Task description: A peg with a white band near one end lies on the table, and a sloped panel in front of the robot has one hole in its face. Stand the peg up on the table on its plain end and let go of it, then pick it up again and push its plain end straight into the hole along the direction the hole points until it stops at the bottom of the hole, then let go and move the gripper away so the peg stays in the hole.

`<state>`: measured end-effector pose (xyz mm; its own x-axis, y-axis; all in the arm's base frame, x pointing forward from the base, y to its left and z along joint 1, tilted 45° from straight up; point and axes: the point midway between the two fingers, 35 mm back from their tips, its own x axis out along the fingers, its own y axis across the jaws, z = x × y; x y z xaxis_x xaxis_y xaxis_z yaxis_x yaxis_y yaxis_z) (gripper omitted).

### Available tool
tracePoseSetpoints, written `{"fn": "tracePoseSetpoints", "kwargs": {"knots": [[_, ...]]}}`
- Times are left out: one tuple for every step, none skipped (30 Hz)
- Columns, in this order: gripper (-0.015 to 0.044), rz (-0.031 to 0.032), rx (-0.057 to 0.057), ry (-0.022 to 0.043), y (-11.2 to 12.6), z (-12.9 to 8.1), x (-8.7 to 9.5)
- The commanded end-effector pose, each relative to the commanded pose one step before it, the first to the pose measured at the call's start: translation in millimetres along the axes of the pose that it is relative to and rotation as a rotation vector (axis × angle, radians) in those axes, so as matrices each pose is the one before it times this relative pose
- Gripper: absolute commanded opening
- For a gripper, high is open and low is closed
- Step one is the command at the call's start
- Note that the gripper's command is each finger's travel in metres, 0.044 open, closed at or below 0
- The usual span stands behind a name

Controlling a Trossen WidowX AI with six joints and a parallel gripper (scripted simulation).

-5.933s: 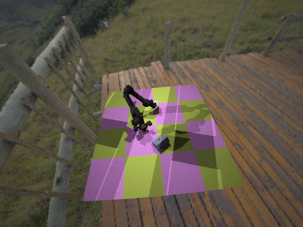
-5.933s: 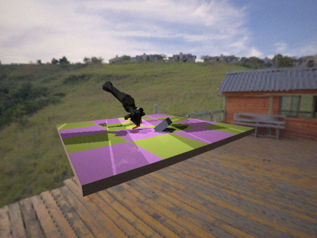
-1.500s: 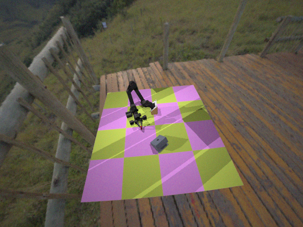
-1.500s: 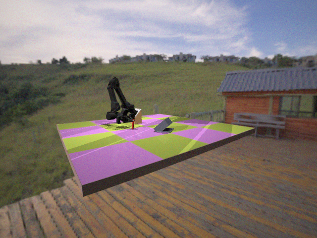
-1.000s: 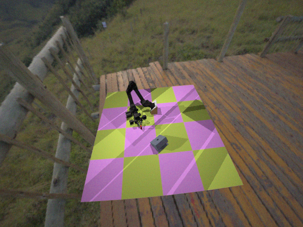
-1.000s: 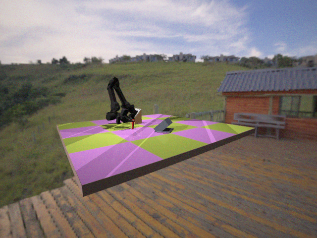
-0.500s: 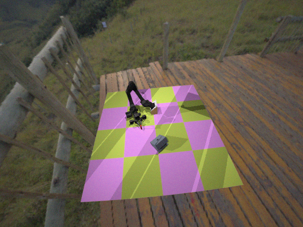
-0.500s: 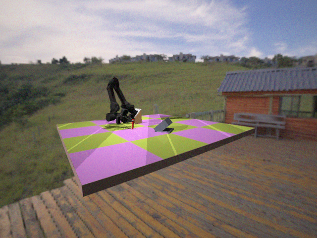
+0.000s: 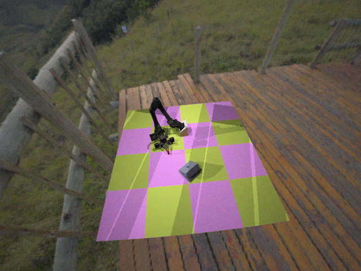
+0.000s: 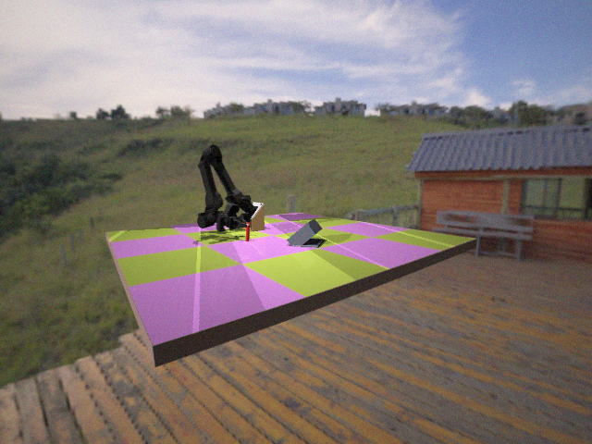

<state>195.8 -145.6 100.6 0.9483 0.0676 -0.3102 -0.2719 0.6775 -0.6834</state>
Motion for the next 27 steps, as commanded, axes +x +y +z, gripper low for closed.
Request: {"fn": "tracePoseSetpoints", "kwargs": {"knots": [[0.0049,0.00010,0.0003,0.00090,0.00,-2.50,-1.01],[0.0049,-0.00002,-0.0005,-0.00135,0.03,-0.07,-0.15],[0.0049,-0.00004,-0.0005,-0.00134,0.03,-0.07,-0.15],[0.0049,-0.00002,-0.0005,-0.00135,0.03,-0.07,-0.15],[0.0049,-0.00003,-0.0005,-0.00135,0.03,-0.07,-0.15],[0.0049,-0.00003,-0.0005,-0.00135,0.03,-0.07,-0.15],[0.0049,-0.00004,-0.0005,-0.00134,0.03,-0.07,-0.15],[0.0049,-0.00002,-0.0004,-0.00134,0.03,-0.07,-0.14],[0.0049,-0.00003,-0.0005,-0.00134,0.03,-0.07,-0.15],[0.0049,-0.00003,-0.0005,-0.00135,0.03,-0.07,-0.15],[0.0049,-0.00004,-0.0005,-0.00134,0.03,-0.07,-0.15],[0.0049,-0.00005,-0.0005,-0.00133,0.02,-0.07,-0.15],[0.0049,-0.00001,-0.0003,-0.00134,0.04,-0.07,-0.14],[0.0049,-0.00005,-0.0005,-0.00136,0.03,-0.07,-0.14],[0.0049,-0.00005,-0.0005,-0.00135,0.03,-0.07,-0.14],[0.0049,-0.00005,-0.0004,-0.00135,0.03,-0.07,-0.14],[0.0049,-0.00005,-0.0004,-0.00135,0.03,-0.07,-0.14],[0.0049,-0.00005,-0.0004,-0.00135,0.03,-0.07,-0.14],[0.0049,-0.00004,-0.0003,-0.00135,0.03,-0.07,-0.14],[0.0049,-0.00006,-0.0004,-0.00134,0.02,-0.07,-0.14],[0.0049,-0.00005,-0.0004,-0.00135,0.02,-0.07,-0.14],[0.0049,-0.00006,-0.0004,-0.00134,0.02,-0.07,-0.14],[0.0049,-0.00006,-0.0004,-0.00135,0.02,-0.07,-0.13],[0.0049,-0.00006,-0.0003,-0.00135,0.02,-0.07,-0.13],[0.0049,-0.00008,-0.0004,-0.00135,0.01,-0.07,-0.13],[0.0049,-0.00005,-0.0002,-0.00134,0.02,-0.07,-0.13],[0.0049,-0.00002,0.0000,-0.00018,0.02,0.19,0.06]]}}
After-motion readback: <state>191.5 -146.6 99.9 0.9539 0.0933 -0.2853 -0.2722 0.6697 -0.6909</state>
